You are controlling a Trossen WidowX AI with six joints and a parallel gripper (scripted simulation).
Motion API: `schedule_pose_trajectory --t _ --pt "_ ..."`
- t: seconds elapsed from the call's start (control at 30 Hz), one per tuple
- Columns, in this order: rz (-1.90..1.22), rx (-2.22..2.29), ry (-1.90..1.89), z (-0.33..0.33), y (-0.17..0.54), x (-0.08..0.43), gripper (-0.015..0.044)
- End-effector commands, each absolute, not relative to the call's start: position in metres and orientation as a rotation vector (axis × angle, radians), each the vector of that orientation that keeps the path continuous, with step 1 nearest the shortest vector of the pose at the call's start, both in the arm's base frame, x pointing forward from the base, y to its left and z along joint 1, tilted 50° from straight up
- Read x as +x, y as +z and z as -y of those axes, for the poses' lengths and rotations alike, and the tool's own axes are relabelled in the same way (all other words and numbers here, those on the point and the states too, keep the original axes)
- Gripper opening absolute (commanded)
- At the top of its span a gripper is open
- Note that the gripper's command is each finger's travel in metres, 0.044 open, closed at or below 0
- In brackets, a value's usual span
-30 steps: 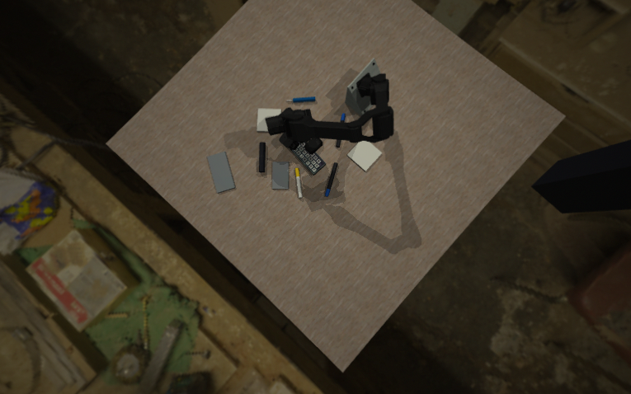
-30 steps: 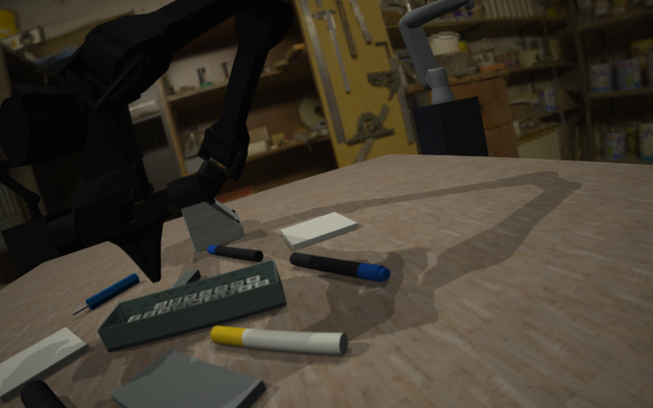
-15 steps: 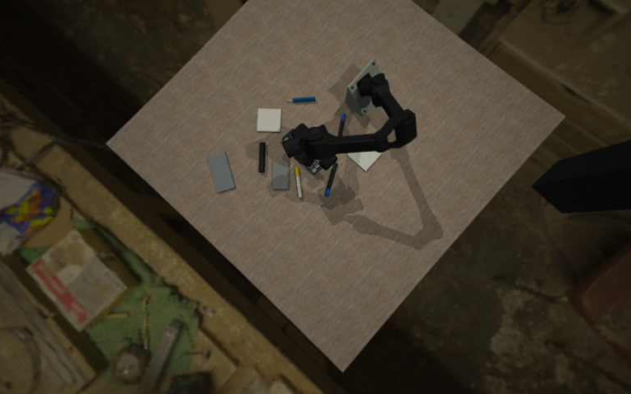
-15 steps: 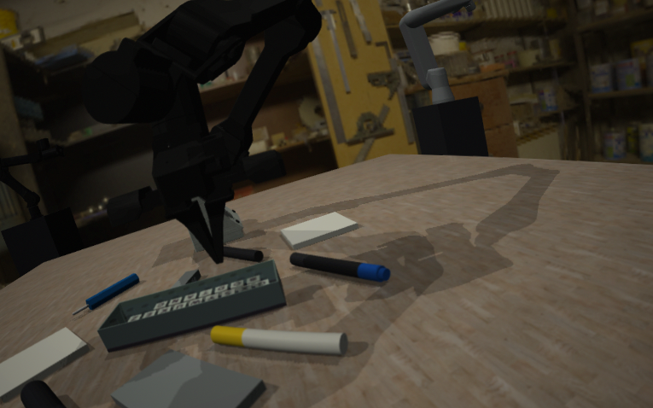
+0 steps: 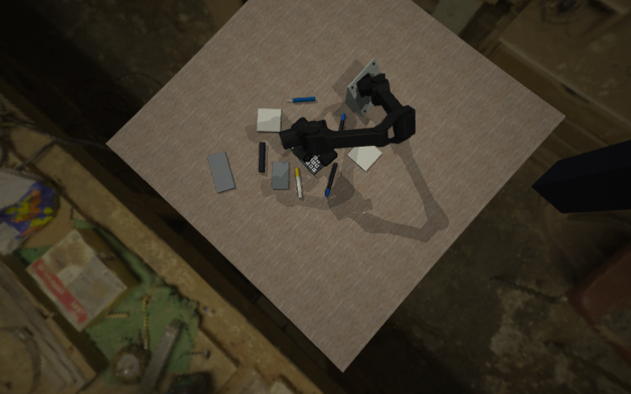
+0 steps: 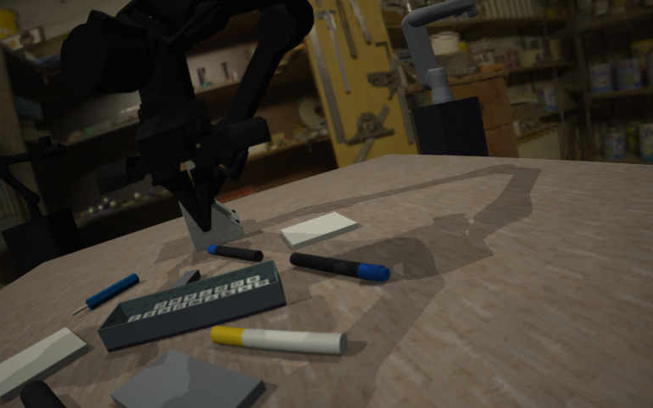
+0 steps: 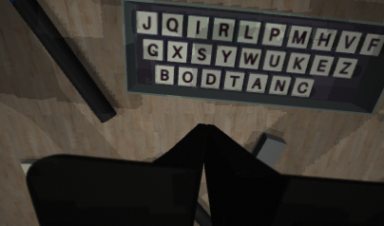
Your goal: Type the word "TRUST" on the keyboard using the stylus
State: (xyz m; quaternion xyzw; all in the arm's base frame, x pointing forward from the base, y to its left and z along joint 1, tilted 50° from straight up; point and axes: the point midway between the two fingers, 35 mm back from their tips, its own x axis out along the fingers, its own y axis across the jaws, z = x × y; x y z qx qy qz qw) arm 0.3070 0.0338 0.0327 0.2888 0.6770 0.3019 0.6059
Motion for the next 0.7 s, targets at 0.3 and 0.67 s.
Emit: schedule_pose_trajectory --t 0.3,0.67 --pt "-1.544 0.665 0.692 -0.021 0.0424 0.3115 0.0053" --pt "-1.545 0.664 0.693 -0.0215 0.0422 0.3113 0.0"
